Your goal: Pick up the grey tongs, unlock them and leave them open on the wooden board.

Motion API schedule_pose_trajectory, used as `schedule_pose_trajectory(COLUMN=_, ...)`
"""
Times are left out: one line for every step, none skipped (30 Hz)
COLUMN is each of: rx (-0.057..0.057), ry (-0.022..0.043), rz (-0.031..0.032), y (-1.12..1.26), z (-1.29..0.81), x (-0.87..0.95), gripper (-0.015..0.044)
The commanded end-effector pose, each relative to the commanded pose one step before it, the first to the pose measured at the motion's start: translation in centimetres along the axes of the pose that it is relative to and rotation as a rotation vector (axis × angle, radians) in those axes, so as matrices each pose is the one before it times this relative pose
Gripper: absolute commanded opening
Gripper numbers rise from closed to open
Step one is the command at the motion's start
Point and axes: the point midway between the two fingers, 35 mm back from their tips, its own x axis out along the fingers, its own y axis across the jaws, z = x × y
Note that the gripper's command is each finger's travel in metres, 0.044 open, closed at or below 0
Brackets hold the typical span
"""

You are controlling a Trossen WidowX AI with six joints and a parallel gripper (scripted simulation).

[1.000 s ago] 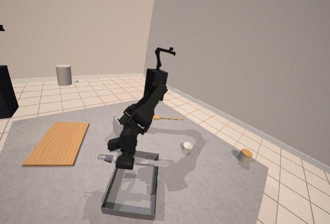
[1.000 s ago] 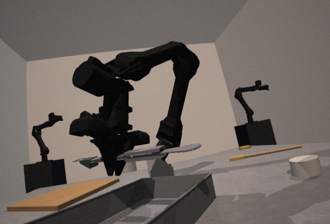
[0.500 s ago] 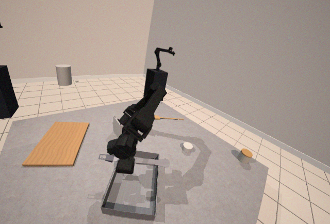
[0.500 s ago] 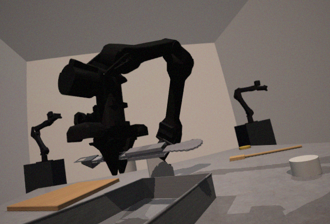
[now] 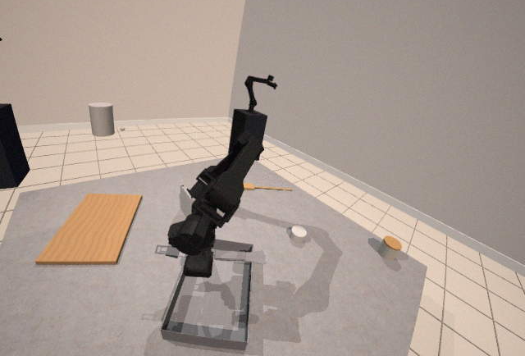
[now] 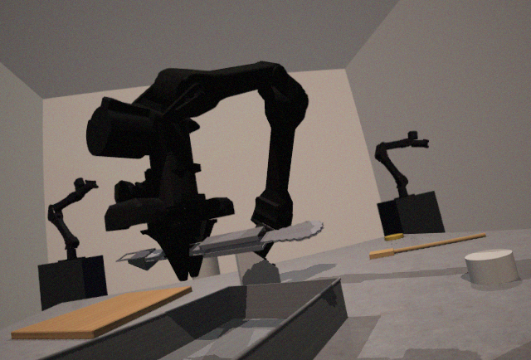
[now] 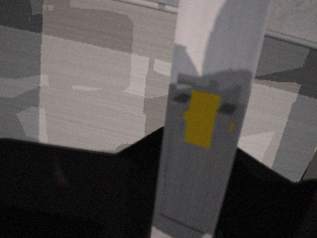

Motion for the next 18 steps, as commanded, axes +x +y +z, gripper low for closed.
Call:
schedule_pose_trajectory(rx=-0.0539, ry=-0.00829, rz=0.01363, y=0.604, z=1.669, x=-0.871, gripper=-0.015)
schedule_pose_trajectory(rx=-0.0204, ry=-0.00187, rz=0.00165, y=0.128, z=0.555, x=-0.219, gripper=-0.015)
schedule_pose_trajectory(rx=-0.021, ry=-0.00188, rz=0.00153, y=0.108, z=0.577, x=-0.221, gripper=-0.015)
schedule_pose_trajectory(rx=-0.0131, ry=0.0009, rz=0.00426, y=0.046, z=0.653, x=-0.151, gripper=-0.015)
schedule_pose_trajectory(rx=-0.0177, ry=-0.00156, rz=0.00099, y=0.052, z=0.509, x=-0.187, gripper=-0.015)
schedule_pose_trajectory(rx=-0.0188, ry=0.00085, rz=0.00331, y=0.046, z=0.584, x=-0.199, gripper=-0.015)
schedule_pose_trajectory(rx=-0.0212, ry=-0.00183, rz=0.00086, y=0.026, z=0.586, x=-0.207, gripper=-0.015)
schedule_pose_trajectory(rx=-0.0215, ry=-0.00178, rz=0.00072, y=0.002, z=0.598, x=-0.206, gripper=-0.015)
schedule_pose_trajectory(rx=-0.0216, ry=-0.00169, rz=0.00058, y=-0.023, z=0.6, x=-0.202, gripper=-0.015)
schedule_pose_trajectory(rx=-0.0208, ry=-0.00051, rz=0.00209, y=-0.055, z=0.619, x=-0.196, gripper=-0.015)
schedule_pose_trajectory(rx=-0.0211, ry=-0.00132, rz=0.00143, y=-0.086, z=0.591, x=-0.209, gripper=-0.015)
schedule_pose_trajectory(rx=-0.0216, ry=-0.00144, rz=0.00011, y=-0.095, z=0.596, x=-0.188, gripper=-0.015)
schedule_pose_trajectory(rx=-0.0217, ry=-0.00133, rz=0.0, y=-0.12, z=0.595, x=-0.183, gripper=-0.015)
schedule_pose_trajectory(rx=-0.0217, ry=-0.0012, rz=-0.00011, y=-0.145, z=0.591, x=-0.178, gripper=-0.015)
schedule_pose_trajectory(rx=-0.0218, ry=-0.00107, rz=-0.0002, y=-0.17, z=0.586, x=-0.173, gripper=-0.015)
schedule_pose_trajectory(rx=-0.0218, ry=-0.00093, rz=-0.00029, y=-0.194, z=0.58, x=-0.168, gripper=-0.015)
schedule_pose_trajectory(rx=-0.0218, ry=-0.00079, rz=-0.00037, y=-0.218, z=0.573, x=-0.163, gripper=-0.015)
schedule_pose_trajectory(rx=-0.0219, ry=-0.00065, rz=-0.00044, y=-0.242, z=0.566, x=-0.158, gripper=-0.015)
